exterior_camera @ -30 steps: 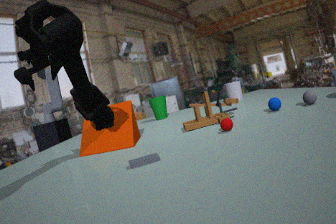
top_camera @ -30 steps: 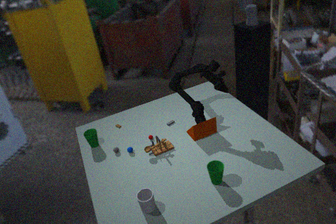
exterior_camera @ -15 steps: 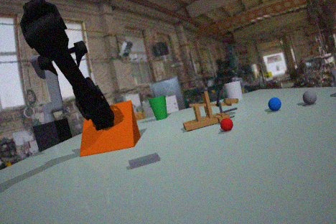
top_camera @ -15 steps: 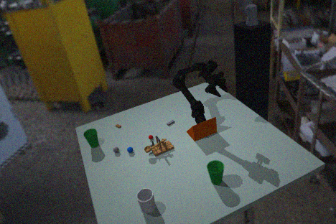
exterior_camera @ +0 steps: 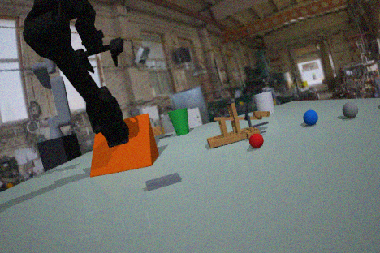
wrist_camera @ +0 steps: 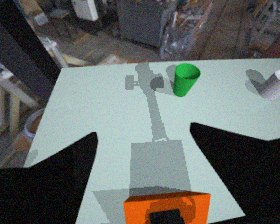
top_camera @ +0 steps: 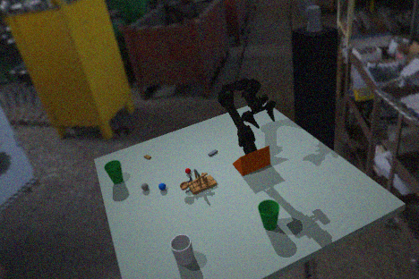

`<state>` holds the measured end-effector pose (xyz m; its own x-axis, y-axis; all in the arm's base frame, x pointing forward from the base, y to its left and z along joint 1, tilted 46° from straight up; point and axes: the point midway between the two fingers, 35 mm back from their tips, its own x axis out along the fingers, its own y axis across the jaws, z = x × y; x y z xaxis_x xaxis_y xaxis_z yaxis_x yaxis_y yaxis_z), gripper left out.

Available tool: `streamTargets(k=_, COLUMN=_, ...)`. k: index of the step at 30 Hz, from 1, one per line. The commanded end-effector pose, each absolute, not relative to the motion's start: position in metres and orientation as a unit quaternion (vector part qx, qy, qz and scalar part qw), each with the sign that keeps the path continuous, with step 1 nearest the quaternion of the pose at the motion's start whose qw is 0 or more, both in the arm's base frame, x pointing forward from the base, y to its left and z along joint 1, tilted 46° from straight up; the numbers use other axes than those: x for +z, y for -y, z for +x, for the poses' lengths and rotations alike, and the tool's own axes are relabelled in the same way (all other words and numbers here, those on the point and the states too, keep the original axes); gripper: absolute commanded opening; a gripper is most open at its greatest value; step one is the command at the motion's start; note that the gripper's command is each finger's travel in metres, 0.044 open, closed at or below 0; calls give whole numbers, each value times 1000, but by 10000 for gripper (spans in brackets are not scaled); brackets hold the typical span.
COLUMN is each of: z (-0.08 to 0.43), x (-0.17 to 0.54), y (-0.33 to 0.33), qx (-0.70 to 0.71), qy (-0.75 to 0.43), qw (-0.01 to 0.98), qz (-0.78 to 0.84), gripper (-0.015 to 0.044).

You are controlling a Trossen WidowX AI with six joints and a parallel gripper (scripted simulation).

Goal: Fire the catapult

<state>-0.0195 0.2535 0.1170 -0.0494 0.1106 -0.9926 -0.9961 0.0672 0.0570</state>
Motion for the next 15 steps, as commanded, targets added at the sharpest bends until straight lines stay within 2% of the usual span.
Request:
streamTargets(k=1, z=14, x=111, y=-257, qx=460, qy=-530, qw=571, qz=-426, gripper=440)
streamTargets(k=15, z=110, x=94, y=-238, qx=281, qy=-598, qw=649, qz=-378, gripper=440)
